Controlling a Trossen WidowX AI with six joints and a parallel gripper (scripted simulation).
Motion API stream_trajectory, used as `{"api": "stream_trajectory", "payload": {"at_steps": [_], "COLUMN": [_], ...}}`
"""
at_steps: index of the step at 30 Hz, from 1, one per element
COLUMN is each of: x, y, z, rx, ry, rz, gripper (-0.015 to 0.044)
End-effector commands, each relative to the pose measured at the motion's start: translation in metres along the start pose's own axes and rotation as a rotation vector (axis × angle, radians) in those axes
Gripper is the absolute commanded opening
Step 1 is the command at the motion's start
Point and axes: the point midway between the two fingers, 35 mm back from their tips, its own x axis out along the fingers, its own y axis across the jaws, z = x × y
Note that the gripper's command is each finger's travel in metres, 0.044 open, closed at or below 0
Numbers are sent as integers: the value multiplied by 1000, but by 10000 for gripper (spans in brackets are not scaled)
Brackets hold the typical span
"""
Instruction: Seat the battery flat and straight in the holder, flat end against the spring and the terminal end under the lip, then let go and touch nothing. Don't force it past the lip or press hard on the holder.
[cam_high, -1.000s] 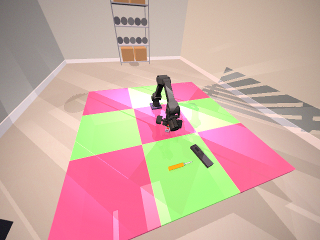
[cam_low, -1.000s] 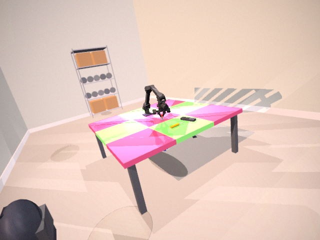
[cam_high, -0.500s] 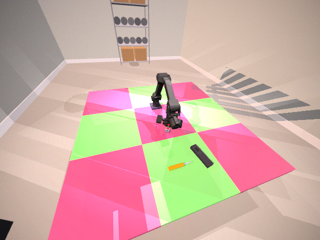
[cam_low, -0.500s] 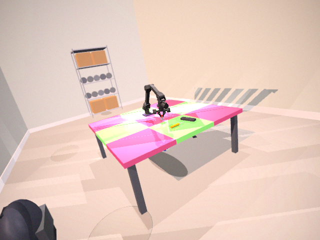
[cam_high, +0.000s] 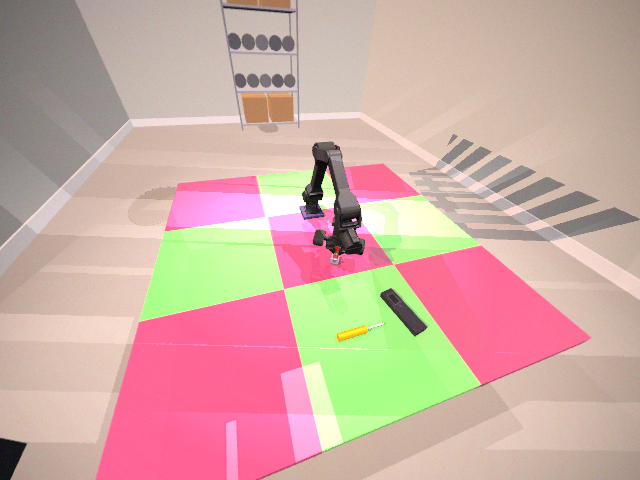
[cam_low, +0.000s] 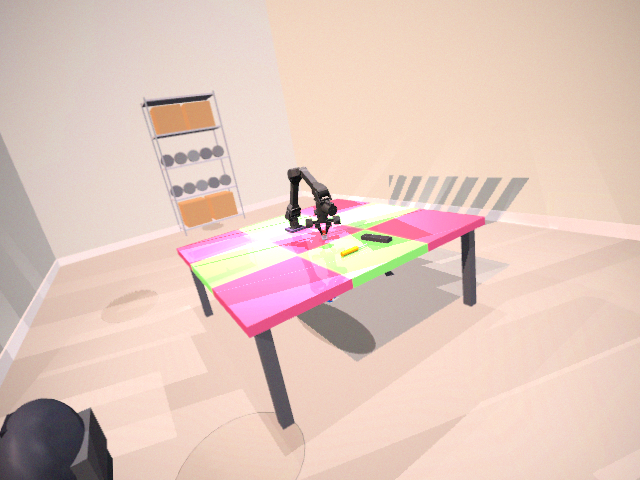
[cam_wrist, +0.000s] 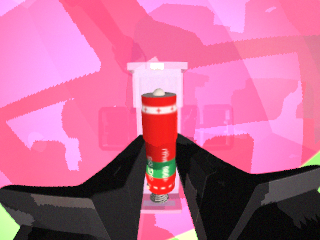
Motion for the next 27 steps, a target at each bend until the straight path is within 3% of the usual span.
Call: {"api": "stream_trajectory", "payload": {"at_steps": [1,27], "x": [0,4], "y": [1,1], "z": [-3,5], "rx": [7,21], "ry": [38,117], "rz": [2,-6], "gripper": [63,63]}}
